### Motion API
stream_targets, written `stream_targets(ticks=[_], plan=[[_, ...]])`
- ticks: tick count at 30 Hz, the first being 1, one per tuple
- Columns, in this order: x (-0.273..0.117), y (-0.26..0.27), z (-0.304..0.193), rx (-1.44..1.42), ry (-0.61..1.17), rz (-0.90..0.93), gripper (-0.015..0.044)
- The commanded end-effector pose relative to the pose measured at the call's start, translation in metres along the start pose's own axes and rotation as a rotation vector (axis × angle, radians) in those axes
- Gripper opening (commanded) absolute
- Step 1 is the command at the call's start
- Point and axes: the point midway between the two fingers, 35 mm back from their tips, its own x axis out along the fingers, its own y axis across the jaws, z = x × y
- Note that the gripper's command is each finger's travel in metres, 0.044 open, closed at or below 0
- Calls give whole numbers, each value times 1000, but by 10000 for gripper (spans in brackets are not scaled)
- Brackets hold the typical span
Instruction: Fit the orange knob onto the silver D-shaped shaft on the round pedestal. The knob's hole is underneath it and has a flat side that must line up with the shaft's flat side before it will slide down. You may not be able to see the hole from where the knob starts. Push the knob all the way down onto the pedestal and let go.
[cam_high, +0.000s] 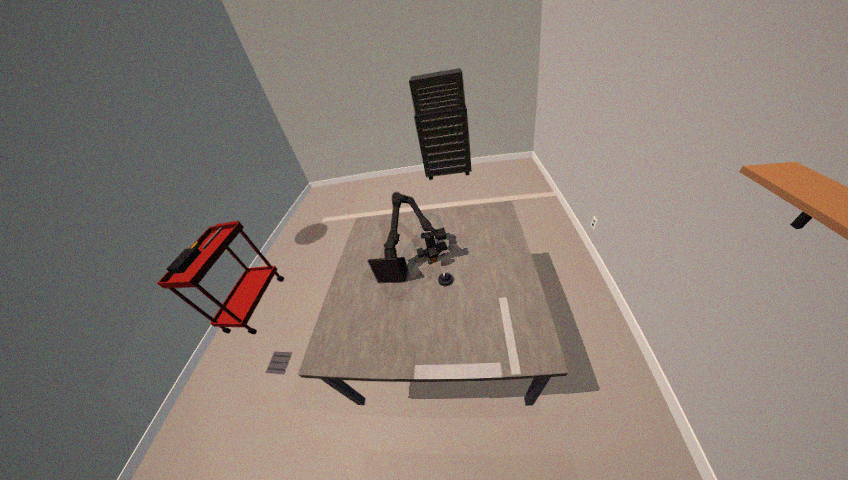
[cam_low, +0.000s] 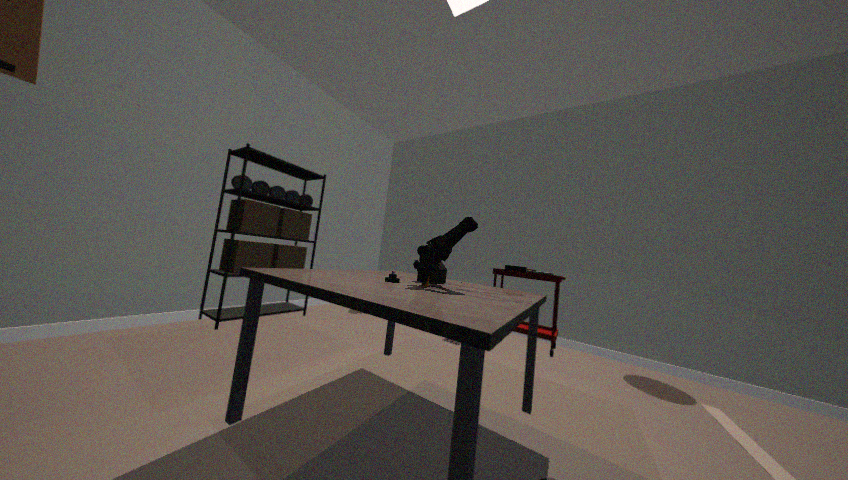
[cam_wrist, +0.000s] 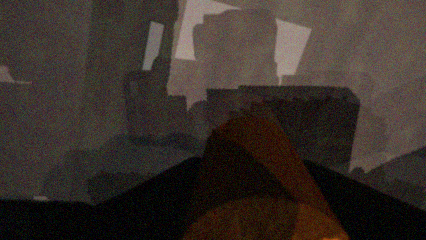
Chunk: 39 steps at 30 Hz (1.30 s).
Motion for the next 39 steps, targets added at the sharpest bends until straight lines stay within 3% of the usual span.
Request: stream_targets(ticks=[1, 6, 30, 39], plan=[[0, -1, 1, 4, -4, -2, 124], [-13, 4, 8, -52, -19, 29, 0], [-136, 1, 2, 3, -12, -4, 0], [-141, 0, 1, 8, -9, 42, 0]])
